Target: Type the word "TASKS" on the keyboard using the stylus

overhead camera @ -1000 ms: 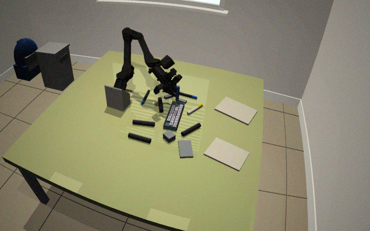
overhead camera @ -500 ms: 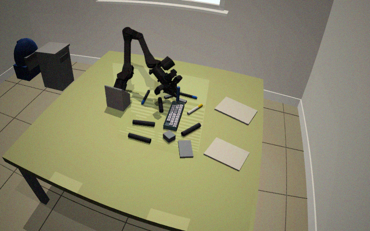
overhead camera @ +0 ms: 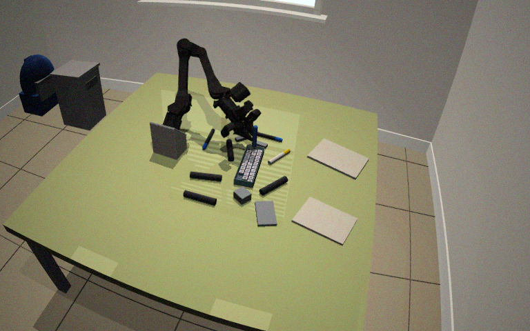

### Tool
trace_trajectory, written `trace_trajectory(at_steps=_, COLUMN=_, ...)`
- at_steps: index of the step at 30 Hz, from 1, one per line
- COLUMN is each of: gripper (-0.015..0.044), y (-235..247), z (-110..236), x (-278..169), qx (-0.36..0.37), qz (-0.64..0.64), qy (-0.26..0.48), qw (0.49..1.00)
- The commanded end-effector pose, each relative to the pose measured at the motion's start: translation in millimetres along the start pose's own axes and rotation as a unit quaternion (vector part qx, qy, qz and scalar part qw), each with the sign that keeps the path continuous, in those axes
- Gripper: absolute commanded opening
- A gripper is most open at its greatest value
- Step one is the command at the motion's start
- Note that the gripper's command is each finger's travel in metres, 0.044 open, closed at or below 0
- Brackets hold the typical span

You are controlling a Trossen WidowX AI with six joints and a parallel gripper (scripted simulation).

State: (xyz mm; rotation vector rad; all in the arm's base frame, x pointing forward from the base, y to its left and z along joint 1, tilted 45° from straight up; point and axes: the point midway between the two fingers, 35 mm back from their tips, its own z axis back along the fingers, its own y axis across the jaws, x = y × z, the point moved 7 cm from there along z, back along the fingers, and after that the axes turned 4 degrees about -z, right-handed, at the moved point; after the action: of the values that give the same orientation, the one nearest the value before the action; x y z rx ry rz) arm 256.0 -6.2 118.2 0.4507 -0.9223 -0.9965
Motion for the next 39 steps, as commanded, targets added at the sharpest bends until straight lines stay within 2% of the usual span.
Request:
trace_trajectory(at_steps=1, gripper=0.0081, y=-1, z=-1, x=-2, qx=-0.001, qz=-0.002, qy=-0.001, qw=1.000)
trace_trajectory(at_steps=39, gripper=0.0081, y=-2, z=-9, x=-15, qx=-0.001, qz=-0.002, qy=-0.001, qw=1.000)
